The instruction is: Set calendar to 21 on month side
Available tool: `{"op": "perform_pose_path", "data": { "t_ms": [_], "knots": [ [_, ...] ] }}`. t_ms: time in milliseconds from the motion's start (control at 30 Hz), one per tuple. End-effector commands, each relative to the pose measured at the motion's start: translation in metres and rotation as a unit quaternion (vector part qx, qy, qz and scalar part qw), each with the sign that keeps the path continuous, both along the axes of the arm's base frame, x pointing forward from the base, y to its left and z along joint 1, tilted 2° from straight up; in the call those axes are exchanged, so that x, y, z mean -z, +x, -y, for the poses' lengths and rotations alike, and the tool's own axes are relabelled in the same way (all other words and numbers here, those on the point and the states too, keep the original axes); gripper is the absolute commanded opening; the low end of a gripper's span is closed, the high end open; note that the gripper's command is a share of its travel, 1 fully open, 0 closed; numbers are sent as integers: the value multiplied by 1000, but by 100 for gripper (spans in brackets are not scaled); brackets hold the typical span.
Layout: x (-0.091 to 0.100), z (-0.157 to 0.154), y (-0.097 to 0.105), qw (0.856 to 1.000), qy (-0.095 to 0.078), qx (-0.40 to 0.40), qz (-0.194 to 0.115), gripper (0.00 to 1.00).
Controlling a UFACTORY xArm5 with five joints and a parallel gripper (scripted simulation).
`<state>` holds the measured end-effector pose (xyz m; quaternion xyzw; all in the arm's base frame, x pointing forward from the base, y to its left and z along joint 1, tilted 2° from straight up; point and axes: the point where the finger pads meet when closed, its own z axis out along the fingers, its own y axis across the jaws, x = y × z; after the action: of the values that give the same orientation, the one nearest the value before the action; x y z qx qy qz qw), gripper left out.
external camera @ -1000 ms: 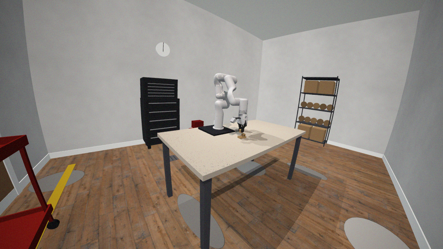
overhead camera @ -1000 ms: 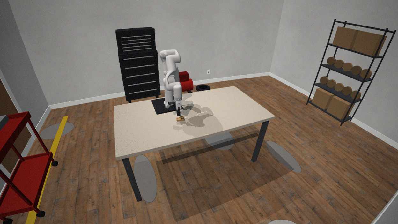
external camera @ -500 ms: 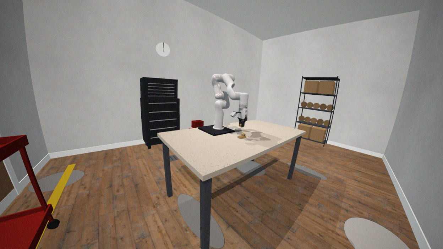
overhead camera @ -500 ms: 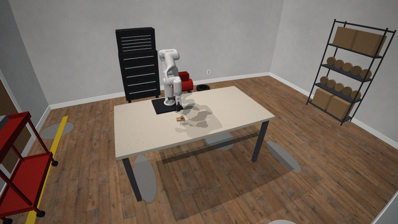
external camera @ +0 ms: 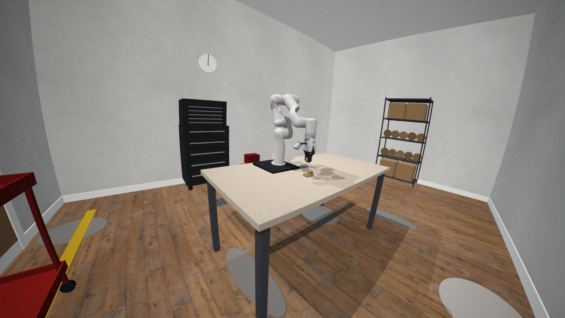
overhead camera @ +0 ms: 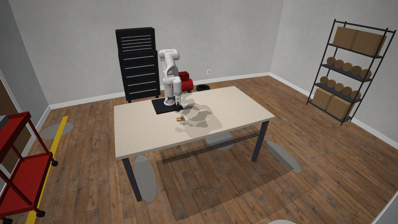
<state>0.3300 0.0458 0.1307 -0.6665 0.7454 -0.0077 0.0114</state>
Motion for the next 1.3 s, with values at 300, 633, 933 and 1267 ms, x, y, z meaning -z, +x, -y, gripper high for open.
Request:
{"op": "perform_pose_path", "data": {
  "t_ms": [300,633,933,1267],
  "knots": [
    [-1,9,7,984,5,177,1,27],
    [0,18,13,941,9,338,1,27],
    [0,27,18,874,13,485,0,27],
    [1,37,23,775,17,632,0,27]
  ]
}}
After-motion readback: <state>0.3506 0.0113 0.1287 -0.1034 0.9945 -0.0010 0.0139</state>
